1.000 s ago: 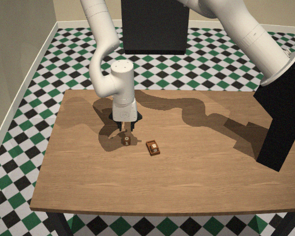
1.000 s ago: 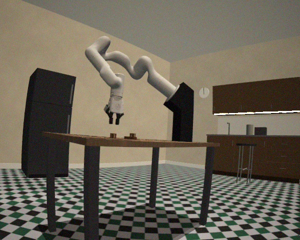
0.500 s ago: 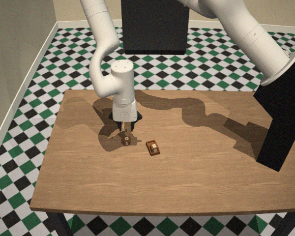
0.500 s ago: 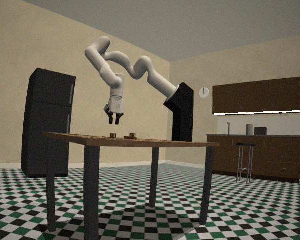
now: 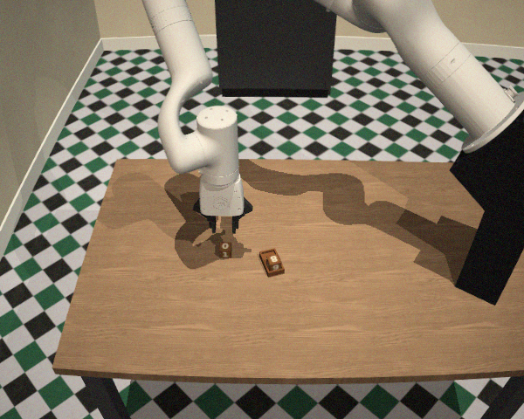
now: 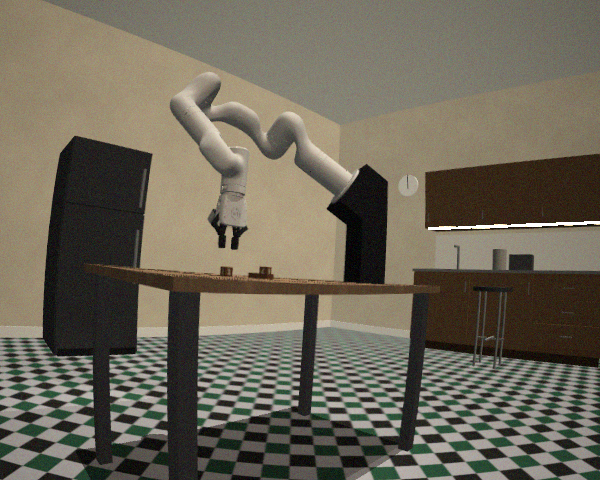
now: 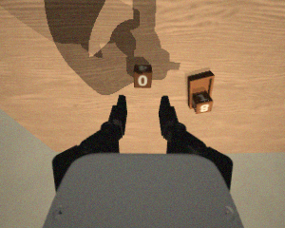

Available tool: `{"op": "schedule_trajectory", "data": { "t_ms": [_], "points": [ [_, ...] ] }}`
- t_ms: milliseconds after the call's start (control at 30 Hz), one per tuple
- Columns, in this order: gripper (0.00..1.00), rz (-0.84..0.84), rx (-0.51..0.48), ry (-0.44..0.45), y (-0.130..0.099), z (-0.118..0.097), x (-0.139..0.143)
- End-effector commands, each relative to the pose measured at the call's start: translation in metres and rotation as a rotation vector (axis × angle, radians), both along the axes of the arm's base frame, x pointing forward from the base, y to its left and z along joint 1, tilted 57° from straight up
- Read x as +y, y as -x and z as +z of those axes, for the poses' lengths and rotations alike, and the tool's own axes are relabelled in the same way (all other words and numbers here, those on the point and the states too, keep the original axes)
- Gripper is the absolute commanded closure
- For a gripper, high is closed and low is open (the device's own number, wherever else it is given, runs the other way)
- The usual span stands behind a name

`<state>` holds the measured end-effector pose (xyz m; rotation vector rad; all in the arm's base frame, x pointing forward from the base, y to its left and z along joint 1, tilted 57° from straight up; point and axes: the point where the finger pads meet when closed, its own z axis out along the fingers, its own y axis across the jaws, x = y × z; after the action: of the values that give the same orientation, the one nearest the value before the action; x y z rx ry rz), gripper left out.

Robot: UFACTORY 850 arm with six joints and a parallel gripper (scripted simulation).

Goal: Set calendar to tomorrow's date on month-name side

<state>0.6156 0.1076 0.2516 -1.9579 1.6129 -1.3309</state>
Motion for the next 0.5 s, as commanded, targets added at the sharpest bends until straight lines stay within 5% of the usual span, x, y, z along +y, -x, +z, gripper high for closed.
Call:
{"op": "schedule_trajectory", "data": {
  "t_ms": [0,467],
  "points": [
    [0.53,0.001,-0.001,0.0,-0.0001,0.0004,0.0003],
    [0.53,0.001,-0.001,0.0,-0.005,-0.003,-0.0017]
  ]
}}
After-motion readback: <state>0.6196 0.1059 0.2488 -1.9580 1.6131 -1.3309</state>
